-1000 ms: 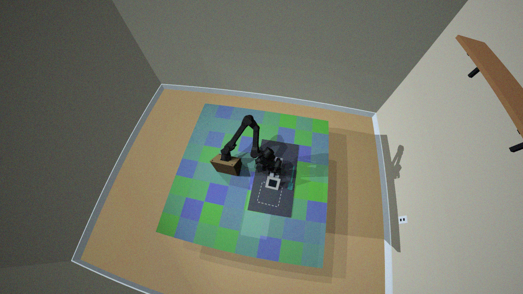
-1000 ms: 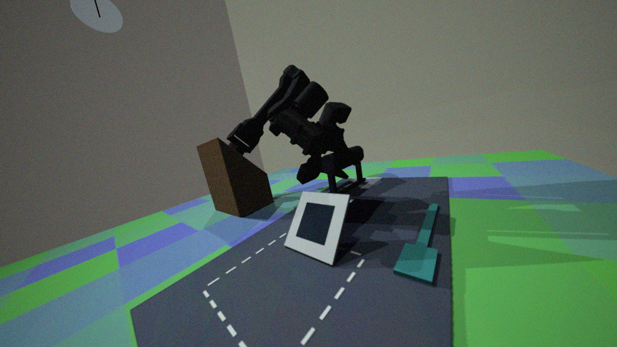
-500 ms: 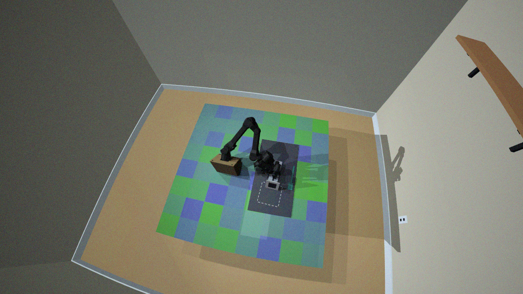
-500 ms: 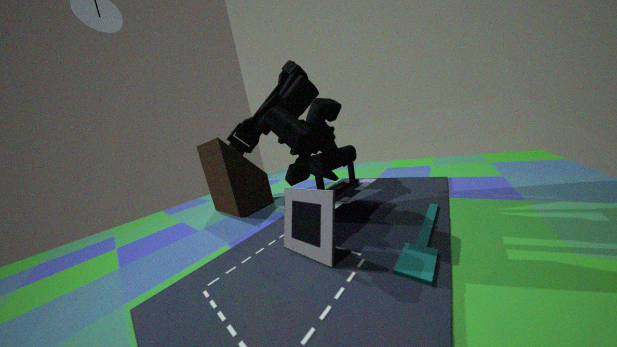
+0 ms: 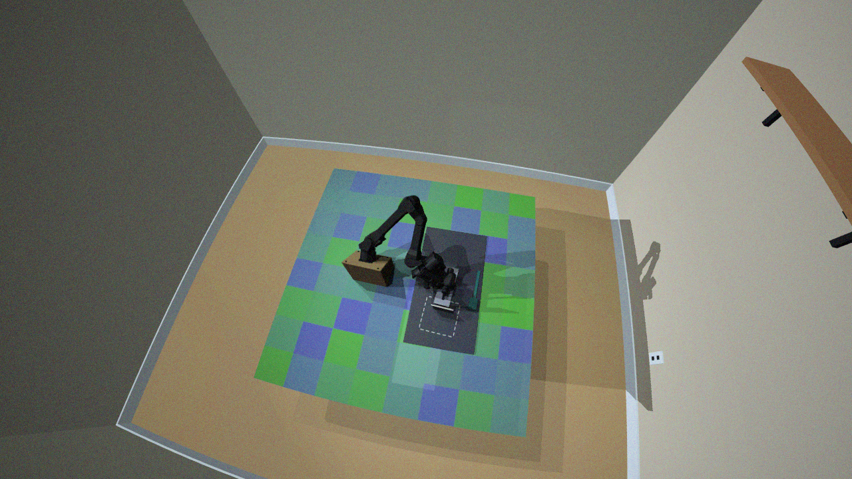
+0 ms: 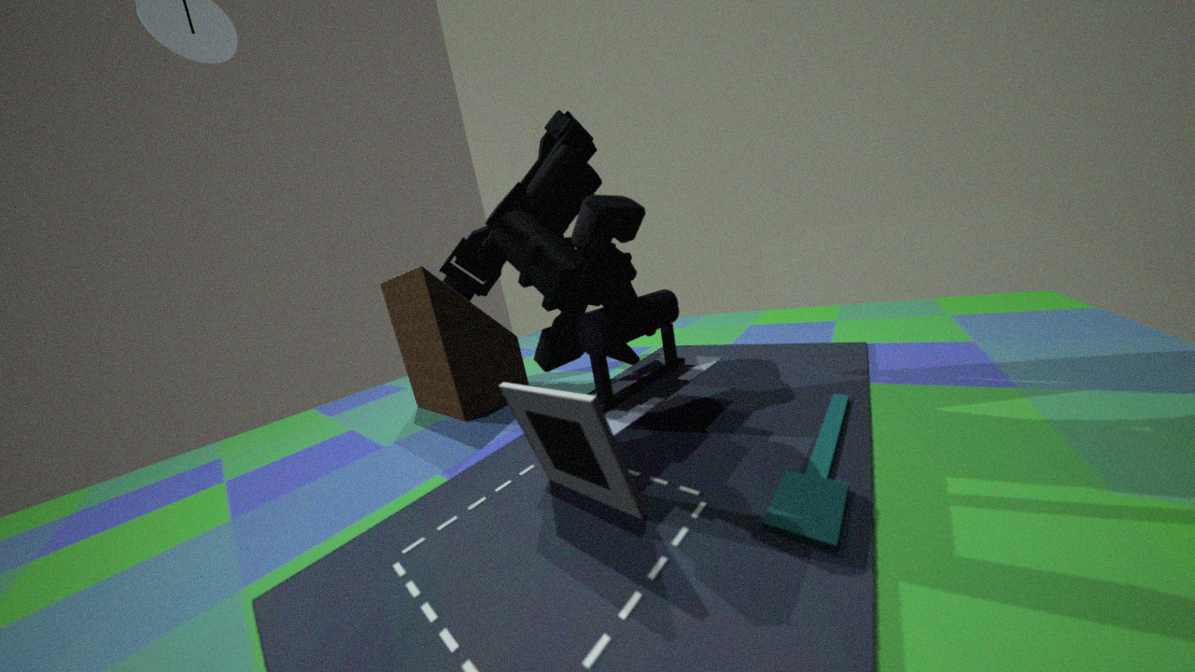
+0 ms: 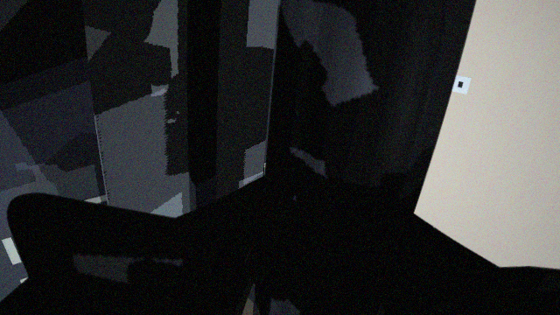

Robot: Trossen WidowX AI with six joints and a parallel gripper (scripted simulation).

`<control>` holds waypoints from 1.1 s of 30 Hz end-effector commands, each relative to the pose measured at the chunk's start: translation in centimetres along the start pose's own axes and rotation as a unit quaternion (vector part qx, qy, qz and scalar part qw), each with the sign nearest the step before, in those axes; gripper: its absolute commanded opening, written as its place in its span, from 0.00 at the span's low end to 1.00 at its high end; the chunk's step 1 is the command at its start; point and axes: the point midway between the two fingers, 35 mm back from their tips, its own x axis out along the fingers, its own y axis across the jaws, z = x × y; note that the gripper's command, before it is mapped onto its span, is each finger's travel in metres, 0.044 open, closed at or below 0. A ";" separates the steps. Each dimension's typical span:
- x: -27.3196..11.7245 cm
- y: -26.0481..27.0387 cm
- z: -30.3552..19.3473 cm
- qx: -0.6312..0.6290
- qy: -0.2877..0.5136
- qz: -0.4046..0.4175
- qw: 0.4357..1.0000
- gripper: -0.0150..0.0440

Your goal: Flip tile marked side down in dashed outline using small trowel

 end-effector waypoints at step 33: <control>1.9 1.3 -3.4 -0.007 -0.003 -0.012 1.000 0.25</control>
